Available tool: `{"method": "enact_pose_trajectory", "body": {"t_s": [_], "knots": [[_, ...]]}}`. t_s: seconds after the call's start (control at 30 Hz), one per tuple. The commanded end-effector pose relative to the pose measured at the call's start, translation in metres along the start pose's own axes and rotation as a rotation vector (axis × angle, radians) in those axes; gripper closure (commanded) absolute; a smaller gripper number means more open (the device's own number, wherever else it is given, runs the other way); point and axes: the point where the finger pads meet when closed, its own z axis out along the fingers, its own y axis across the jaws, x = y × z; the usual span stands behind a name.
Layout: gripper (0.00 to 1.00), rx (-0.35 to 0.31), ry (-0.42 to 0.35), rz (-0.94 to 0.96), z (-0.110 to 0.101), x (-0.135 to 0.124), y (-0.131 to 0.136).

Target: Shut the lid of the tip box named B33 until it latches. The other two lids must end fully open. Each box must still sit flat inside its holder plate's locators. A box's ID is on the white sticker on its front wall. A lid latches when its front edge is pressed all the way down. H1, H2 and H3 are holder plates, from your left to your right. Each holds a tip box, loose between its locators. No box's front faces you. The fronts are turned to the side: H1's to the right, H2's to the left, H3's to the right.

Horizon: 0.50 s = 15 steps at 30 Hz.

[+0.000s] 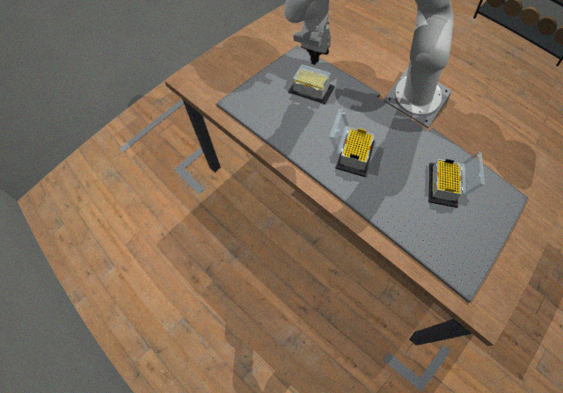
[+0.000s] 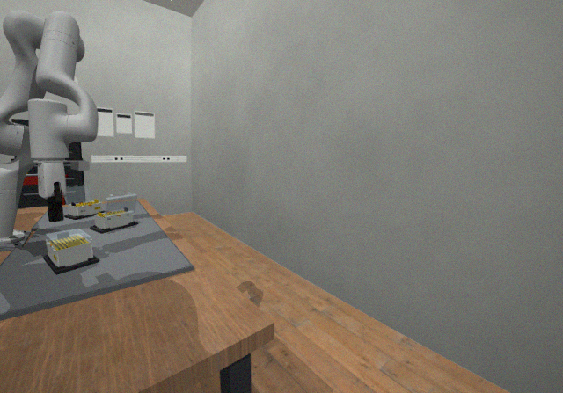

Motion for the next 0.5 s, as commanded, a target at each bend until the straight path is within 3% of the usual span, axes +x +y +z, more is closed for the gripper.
{"method": "enact_pose_trajectory", "body": {"t_s": [0.0,0.47], "knots": [[1.00,-0.003,0.003,-0.001,0.0073,-0.0069,0.0011],[1.00,-0.003,0.003,-0.001,0.0100,-0.0095,0.0011]]}}
